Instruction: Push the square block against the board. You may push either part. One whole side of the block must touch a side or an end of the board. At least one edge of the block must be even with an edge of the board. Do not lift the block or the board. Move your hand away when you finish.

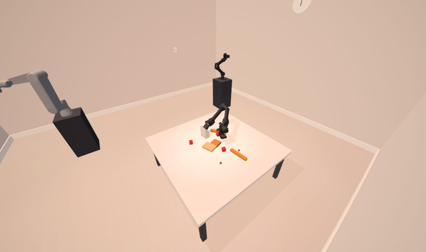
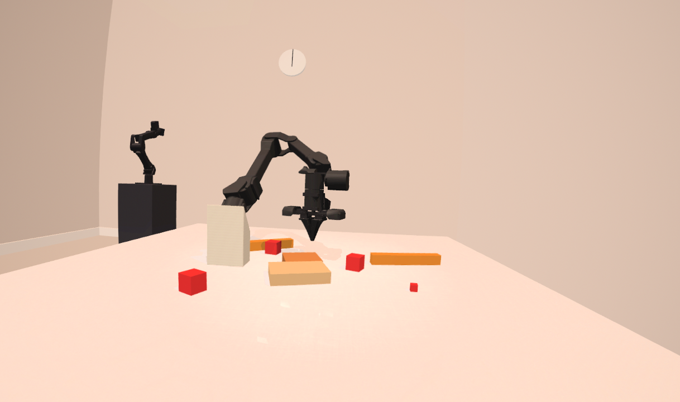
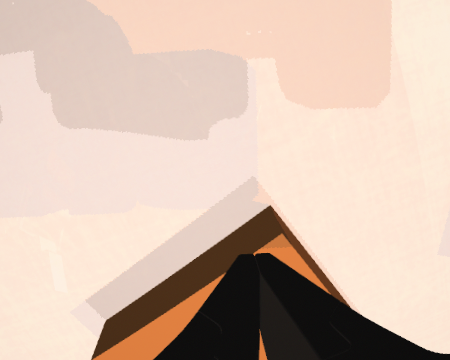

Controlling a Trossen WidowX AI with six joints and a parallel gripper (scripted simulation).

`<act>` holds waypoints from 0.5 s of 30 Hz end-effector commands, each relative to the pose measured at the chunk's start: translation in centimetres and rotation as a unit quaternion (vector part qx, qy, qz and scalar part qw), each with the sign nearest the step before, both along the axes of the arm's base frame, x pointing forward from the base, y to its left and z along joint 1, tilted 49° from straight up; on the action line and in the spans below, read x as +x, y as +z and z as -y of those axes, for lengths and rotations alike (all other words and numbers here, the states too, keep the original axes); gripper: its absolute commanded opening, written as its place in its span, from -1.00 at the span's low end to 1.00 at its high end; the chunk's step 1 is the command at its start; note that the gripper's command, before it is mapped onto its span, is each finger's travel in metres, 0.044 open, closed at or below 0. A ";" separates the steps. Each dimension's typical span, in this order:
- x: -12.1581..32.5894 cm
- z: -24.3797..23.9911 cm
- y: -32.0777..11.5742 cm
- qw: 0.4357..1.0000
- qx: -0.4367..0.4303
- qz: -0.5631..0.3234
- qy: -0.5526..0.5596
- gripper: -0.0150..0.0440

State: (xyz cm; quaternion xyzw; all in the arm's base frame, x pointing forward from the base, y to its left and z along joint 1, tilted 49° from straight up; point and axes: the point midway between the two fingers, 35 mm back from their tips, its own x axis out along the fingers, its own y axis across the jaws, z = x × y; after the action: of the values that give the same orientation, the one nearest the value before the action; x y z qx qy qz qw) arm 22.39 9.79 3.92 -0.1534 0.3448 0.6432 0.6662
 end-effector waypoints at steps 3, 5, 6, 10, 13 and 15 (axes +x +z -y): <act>1.6 0.7 -0.8 0.996 -0.009 -0.067 -0.060 -0.49; 2.2 1.0 -1.1 0.992 -0.011 -0.093 -0.082 -0.49; 2.4 1.2 -1.3 0.990 -0.012 -0.105 -0.093 -0.49; 3.5 1.7 -2.0 0.978 -0.015 -0.156 -0.136 -0.49; 4.2 2.2 -2.7 0.966 -0.018 -0.194 -0.169 -0.49; 4.7 2.5 -3.1 0.957 -0.020 -0.218 -0.190 -0.49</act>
State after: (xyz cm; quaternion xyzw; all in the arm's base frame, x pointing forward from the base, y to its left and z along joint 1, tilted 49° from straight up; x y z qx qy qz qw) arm 26.35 7.76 1.32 0.0208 0.4953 0.5370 0.6826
